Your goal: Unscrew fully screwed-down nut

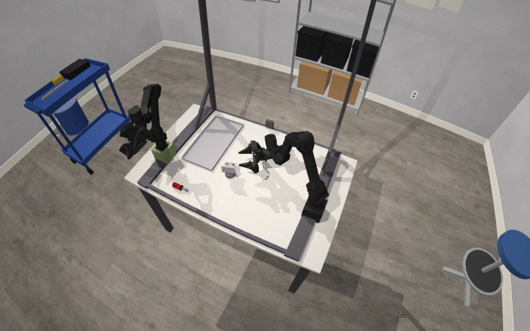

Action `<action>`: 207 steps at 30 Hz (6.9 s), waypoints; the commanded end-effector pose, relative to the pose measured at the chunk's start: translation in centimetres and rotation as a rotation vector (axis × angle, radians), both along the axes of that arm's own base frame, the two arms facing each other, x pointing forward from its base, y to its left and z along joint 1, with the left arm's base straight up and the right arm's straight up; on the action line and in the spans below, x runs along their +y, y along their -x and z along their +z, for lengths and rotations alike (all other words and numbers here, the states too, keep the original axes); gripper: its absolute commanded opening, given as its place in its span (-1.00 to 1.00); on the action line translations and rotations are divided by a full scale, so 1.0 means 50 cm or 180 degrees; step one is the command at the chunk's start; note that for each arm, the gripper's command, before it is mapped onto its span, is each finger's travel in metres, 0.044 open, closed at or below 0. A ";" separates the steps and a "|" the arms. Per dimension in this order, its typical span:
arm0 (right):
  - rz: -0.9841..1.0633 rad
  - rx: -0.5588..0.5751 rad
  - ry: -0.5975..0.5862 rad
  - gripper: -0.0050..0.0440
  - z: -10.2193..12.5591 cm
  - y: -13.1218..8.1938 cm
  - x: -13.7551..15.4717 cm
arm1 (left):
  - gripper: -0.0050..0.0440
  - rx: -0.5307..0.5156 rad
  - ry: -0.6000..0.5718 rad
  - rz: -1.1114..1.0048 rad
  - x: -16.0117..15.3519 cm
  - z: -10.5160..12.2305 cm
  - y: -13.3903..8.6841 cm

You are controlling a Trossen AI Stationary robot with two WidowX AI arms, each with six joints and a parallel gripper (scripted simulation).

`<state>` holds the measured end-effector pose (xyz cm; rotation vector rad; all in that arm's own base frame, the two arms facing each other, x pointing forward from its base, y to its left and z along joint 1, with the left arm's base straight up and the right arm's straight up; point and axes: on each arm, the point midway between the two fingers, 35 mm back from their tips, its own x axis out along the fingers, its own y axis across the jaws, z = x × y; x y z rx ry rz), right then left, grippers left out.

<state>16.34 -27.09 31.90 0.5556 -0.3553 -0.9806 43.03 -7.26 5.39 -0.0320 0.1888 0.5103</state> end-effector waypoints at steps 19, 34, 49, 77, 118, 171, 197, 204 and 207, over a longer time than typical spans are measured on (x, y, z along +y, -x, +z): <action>0.0316 -0.1442 -0.0818 0.08 0.025 -0.036 0.029 | 0.84 -0.0133 0.0052 0.0030 -0.003 -0.084 -0.018; 0.0504 -0.2345 -0.1482 0.08 0.027 -0.058 0.047 | 0.84 -0.0127 0.0049 0.0030 0.002 -0.160 -0.007; 0.0657 -0.3140 -0.2126 0.08 0.031 -0.078 0.063 | 0.84 -0.0143 0.0061 0.0023 0.002 -0.159 -0.006; 0.0475 -0.4040 -0.3496 0.08 -0.058 -0.121 0.081 | 0.84 -0.0122 0.0042 0.0018 0.015 -0.172 -0.028; -0.2560 -0.1614 -0.5799 0.08 -0.619 -0.056 0.222 | 0.84 -0.0127 0.0039 0.0016 0.039 -0.177 -0.072; -0.2762 -0.1456 -0.5890 0.08 -0.722 -0.066 0.239 | 0.84 -0.0150 0.0045 0.0019 0.062 -0.180 -0.115; -0.2758 -0.1465 -0.5883 0.08 -0.739 -0.073 0.236 | 0.53 -0.0166 0.0054 0.0022 0.061 -0.173 -0.114; -0.2772 -0.1451 -0.5889 0.08 -0.743 -0.069 0.240 | 0.53 -0.0166 0.0054 0.0022 0.061 -0.173 -0.114; -0.2724 -0.1482 -0.5881 0.08 -0.736 -0.075 0.234 | 0.53 -0.0166 0.0054 0.0022 0.061 -0.173 -0.114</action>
